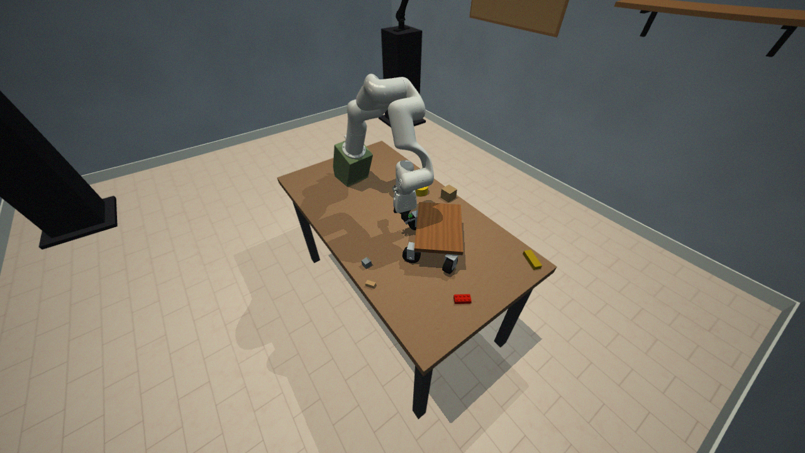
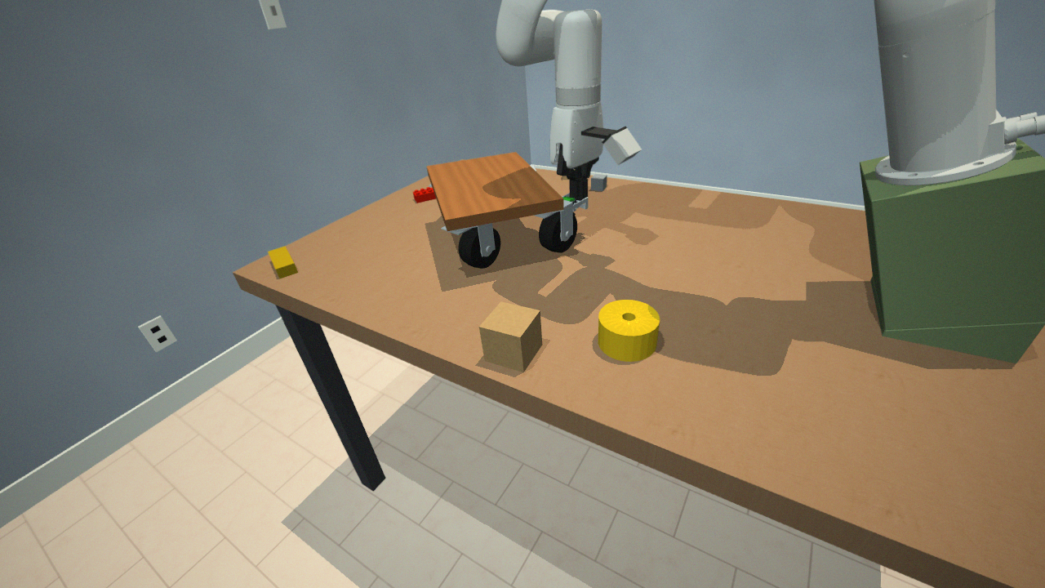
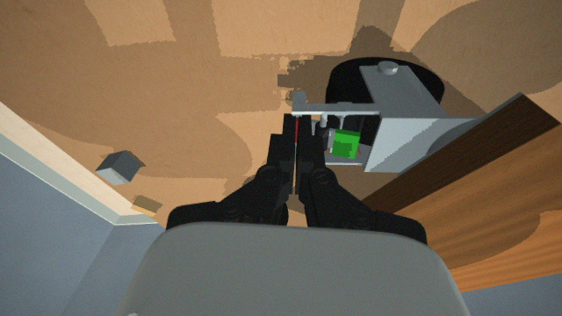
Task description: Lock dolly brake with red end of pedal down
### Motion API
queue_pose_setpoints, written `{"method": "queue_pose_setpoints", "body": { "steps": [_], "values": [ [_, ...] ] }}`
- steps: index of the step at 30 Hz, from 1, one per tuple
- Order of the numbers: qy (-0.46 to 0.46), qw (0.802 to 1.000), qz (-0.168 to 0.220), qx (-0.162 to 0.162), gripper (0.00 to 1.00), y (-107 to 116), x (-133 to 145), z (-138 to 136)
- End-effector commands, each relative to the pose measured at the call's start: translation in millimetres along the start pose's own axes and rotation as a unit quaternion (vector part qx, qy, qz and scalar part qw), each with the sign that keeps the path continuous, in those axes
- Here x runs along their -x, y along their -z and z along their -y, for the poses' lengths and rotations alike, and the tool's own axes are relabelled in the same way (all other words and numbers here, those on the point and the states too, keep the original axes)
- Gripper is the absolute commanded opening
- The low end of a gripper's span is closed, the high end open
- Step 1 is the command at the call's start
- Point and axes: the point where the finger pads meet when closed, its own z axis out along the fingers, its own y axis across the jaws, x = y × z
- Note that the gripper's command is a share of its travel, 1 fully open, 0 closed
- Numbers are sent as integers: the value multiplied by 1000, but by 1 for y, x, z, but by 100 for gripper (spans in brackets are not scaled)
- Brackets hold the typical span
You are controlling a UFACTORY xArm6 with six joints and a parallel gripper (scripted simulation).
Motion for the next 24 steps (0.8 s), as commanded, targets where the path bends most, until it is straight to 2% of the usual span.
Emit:
{"method": "queue_pose_setpoints", "body": {
  "steps": [1,19,24],
  "values": [
    [0,1000,0,0,0,-3,-1,0],
    [0,1000,0,0,0,-3,-1,0],
    [0,1000,0,0,0,4,-1,0]
  ]
}}
